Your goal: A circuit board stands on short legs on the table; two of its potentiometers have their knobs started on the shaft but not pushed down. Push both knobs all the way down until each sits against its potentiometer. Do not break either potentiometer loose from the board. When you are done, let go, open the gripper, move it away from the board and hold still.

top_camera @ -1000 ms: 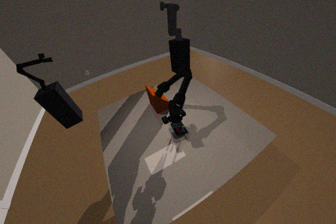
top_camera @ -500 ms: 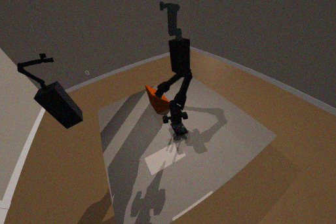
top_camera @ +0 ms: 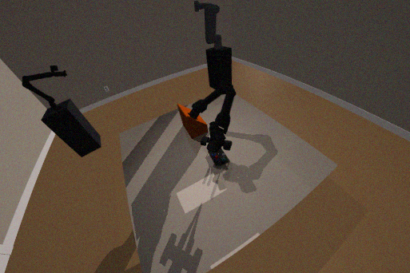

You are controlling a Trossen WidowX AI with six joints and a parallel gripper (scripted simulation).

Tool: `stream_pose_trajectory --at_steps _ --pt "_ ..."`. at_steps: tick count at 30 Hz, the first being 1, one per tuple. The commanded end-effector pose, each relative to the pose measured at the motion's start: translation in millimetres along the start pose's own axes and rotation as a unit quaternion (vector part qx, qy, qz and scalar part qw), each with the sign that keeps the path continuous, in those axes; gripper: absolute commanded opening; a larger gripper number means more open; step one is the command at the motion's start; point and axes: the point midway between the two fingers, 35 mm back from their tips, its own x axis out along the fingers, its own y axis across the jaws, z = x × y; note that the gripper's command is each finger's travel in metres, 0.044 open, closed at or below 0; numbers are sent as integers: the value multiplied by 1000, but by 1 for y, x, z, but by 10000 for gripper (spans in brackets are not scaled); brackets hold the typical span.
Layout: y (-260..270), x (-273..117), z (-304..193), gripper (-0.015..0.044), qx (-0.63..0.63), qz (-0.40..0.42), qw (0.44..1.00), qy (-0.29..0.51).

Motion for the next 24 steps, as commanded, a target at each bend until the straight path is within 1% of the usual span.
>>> stream_pose_trajectory --at_steps 1,12,24 --pt "4 -2 1 0 54 -1 999 1" --pt "17 -10 2 0 241 -6 971 3" --pt "31 -20 2 0 435 -11 901 3"
